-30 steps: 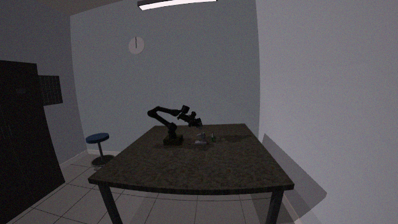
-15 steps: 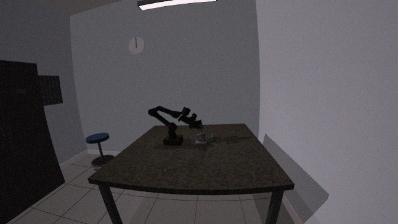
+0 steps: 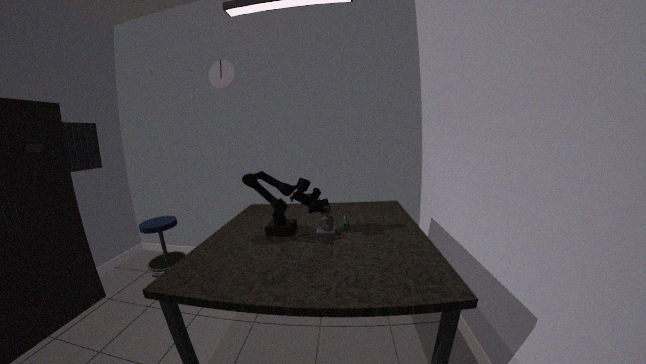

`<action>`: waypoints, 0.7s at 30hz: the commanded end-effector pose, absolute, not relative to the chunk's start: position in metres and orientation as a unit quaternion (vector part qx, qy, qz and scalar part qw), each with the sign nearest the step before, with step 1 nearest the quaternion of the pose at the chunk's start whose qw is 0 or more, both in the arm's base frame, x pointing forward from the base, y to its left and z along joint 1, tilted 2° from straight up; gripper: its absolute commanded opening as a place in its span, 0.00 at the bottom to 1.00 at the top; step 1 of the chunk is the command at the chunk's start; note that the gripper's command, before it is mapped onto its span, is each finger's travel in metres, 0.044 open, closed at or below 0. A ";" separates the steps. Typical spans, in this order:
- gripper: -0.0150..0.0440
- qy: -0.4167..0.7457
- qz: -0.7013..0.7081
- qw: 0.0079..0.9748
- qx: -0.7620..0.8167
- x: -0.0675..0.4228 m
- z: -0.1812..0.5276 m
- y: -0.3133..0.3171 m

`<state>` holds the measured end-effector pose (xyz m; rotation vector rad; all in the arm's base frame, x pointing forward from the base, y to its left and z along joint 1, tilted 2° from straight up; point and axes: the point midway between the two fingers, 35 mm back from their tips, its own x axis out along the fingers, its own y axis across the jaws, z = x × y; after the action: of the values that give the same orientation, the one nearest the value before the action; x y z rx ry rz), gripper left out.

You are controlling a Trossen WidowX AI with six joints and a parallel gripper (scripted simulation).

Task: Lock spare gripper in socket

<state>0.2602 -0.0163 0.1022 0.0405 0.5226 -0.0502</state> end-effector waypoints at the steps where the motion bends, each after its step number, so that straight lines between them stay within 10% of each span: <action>1: 0.25 0.254 -0.027 0.967 0.019 0.263 0.098 -0.017; 21: 0.25 0.254 -0.024 0.967 0.018 0.269 0.078 -0.016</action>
<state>0.2690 -0.0161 0.0779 0.0371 0.5133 -0.0488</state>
